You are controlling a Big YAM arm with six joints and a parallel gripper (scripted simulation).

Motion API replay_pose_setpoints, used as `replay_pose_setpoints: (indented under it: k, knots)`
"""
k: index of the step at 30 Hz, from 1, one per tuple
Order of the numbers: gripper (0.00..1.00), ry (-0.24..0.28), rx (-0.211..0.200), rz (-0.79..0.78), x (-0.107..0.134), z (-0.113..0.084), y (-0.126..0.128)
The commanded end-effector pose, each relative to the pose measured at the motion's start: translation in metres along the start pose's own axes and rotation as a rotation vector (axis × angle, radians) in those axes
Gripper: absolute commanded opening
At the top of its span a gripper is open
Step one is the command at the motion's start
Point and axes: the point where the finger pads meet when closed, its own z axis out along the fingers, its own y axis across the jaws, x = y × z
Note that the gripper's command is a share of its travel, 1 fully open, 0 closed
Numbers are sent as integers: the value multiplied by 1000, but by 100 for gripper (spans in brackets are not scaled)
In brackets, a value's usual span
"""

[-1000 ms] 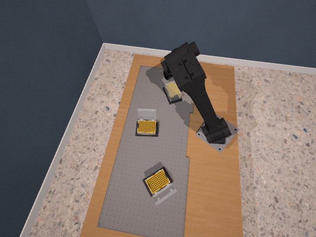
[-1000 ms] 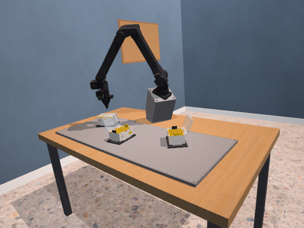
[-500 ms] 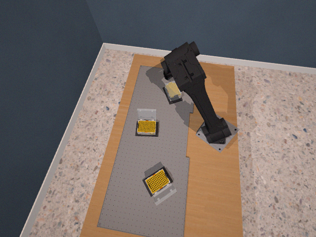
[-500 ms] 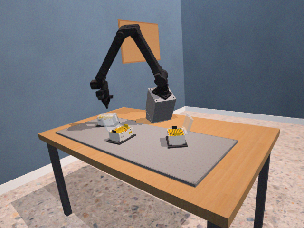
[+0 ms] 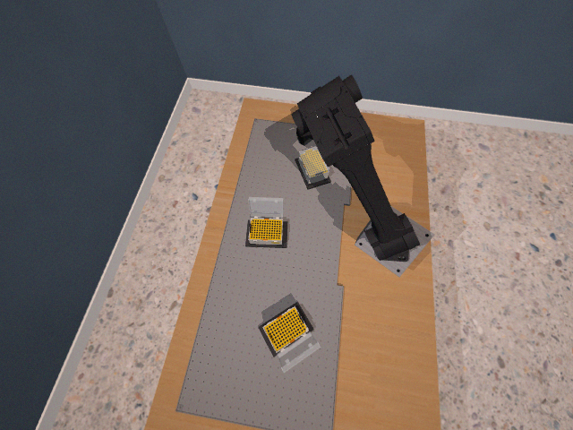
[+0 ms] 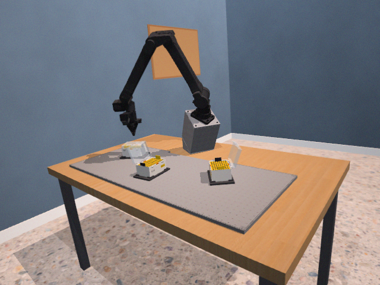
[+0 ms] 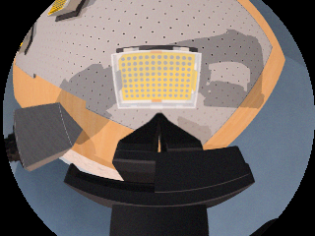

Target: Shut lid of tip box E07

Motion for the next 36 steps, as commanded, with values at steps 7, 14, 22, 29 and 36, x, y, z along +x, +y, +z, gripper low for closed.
replay_pose_setpoints:
  k: [7,14,22,29,36]
  knots:
    - [0,1,7,-9,2,-1,2]
    - [0,1,7,-9,2,-1,2]
    - [0,3,-15,2,-1,20,6]
    - [0,2,-15,2,-1,30,7]
    - [0,2,-15,2,-1,40,7]
